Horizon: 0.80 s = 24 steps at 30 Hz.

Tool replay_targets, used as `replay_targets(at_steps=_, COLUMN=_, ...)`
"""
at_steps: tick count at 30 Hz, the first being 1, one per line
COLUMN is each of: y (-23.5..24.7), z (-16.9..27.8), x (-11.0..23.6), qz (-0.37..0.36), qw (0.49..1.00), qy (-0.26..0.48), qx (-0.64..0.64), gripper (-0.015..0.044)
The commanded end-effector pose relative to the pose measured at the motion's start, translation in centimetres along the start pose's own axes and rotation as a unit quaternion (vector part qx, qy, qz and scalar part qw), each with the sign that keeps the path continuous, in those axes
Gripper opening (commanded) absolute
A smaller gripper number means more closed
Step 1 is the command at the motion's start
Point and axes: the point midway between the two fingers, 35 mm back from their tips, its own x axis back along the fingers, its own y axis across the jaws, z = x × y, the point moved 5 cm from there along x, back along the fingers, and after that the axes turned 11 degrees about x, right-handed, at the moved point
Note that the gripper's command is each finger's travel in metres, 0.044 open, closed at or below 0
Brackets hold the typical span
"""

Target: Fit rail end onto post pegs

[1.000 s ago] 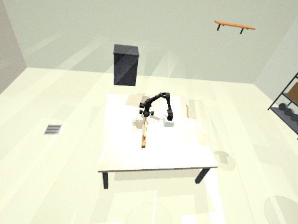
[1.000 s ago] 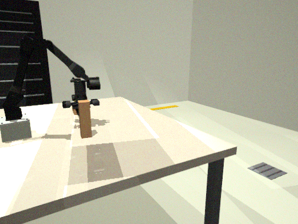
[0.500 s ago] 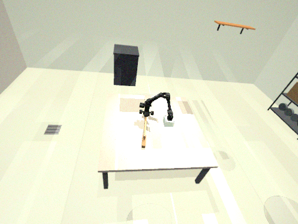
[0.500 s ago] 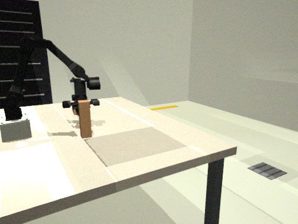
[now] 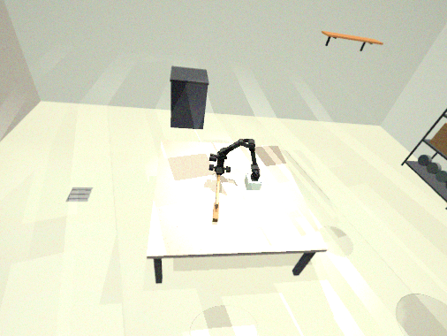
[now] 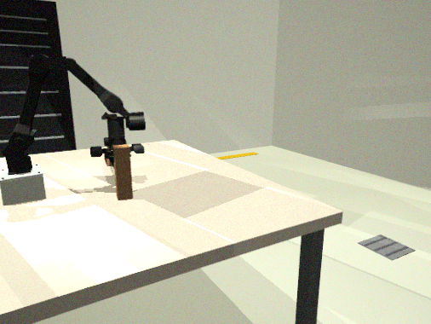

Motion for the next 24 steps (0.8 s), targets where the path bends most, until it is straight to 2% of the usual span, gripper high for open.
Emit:
replay_targets(at_steps=1, y=0.0, z=0.21, x=0.04, qz=0.001, qw=1.0, qy=0.001, qx=0.001, gripper=0.0)
replay_targets(at_steps=24, y=0.12, z=0.89, x=0.24, qz=0.001, qw=1.0, qy=0.002, qx=0.001, gripper=0.0)
